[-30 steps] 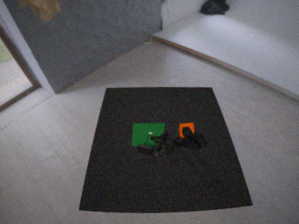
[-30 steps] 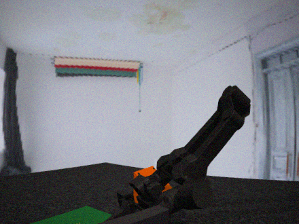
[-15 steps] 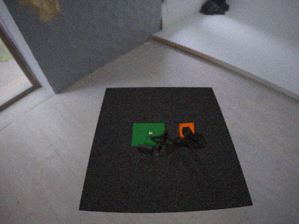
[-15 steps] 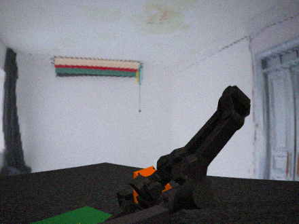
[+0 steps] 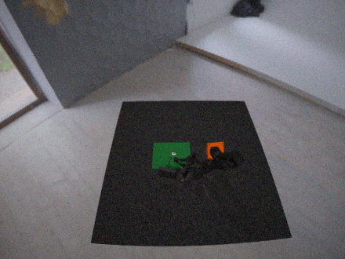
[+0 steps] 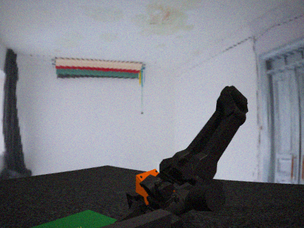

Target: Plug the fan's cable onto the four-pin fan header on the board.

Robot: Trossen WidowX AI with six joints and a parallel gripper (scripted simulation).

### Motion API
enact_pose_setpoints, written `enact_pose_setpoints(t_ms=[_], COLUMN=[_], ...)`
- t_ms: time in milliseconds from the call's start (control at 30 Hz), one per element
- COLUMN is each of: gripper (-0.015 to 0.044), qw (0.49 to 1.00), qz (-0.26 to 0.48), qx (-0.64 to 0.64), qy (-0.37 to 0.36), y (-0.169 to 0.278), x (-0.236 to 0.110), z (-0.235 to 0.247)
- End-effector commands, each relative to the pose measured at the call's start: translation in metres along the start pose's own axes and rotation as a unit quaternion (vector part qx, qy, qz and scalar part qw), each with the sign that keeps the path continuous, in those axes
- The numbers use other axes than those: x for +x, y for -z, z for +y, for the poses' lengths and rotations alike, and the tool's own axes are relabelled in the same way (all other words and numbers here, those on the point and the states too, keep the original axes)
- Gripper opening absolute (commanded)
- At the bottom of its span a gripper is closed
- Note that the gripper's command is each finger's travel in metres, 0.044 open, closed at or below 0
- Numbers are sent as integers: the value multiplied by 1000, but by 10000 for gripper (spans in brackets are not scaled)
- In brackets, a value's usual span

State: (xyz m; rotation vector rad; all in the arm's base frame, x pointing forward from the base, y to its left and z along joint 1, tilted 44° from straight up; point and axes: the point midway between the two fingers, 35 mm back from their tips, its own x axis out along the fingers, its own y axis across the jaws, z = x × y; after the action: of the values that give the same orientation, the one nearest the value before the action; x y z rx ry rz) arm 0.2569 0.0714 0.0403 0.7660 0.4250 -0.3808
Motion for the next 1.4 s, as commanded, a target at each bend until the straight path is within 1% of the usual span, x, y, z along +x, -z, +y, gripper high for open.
enact_pose_setpoints(t_ms=[0,467,933,1033,1300,1367], gripper=[140,140,140,219,429,440], qw=[1000,1000,1000,1000,993,990], qz=[-1,-1,-4,3,46,59], qx=[6,6,4,-11,-85,-101], qy=[-2,-1,-6,5,63,77], y=[-3,-18,-38,-38,-38,-38], x=[-9,-47,-82,-81,-75,-74], z=[5,6,-6,-7,-13,-15])
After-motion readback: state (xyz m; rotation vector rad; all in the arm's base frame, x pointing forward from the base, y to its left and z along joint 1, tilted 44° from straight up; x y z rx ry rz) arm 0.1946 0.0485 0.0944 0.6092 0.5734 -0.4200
